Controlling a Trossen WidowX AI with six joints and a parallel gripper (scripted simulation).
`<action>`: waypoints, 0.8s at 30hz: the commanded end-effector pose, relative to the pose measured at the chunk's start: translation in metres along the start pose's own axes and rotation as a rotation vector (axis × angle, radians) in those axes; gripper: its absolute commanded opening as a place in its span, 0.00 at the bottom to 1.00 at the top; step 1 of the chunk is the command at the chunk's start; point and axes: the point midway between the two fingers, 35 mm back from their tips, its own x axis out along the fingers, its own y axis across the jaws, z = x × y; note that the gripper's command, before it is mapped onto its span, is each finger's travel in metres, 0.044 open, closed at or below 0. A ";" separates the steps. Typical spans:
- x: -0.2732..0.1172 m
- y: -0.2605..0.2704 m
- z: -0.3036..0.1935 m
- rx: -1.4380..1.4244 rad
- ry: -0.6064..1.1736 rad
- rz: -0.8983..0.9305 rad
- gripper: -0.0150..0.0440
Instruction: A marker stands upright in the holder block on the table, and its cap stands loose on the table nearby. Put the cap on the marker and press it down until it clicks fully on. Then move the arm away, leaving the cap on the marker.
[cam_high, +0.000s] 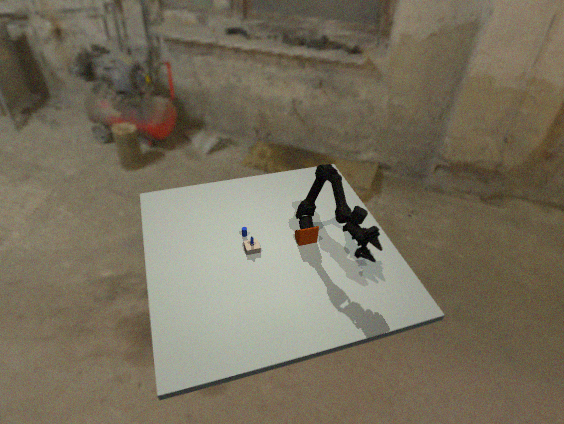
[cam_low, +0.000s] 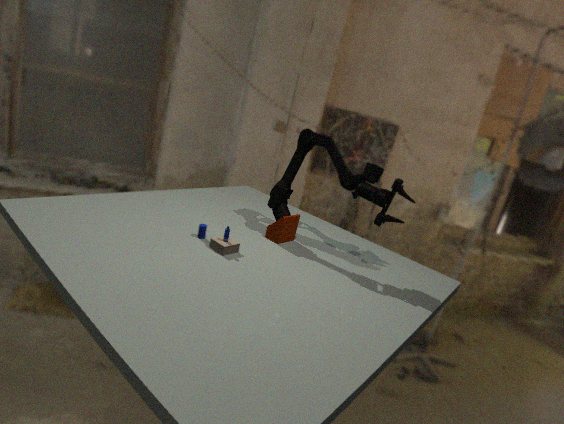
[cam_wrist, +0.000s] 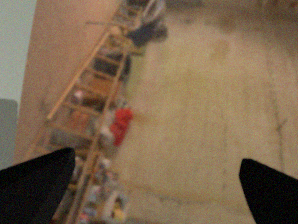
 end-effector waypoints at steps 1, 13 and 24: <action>0.000 -0.001 -0.003 0.014 0.007 0.001 0.89; -0.073 -0.015 -0.194 0.982 0.488 -0.010 0.66; -0.211 0.038 -0.329 1.846 0.987 -0.231 0.66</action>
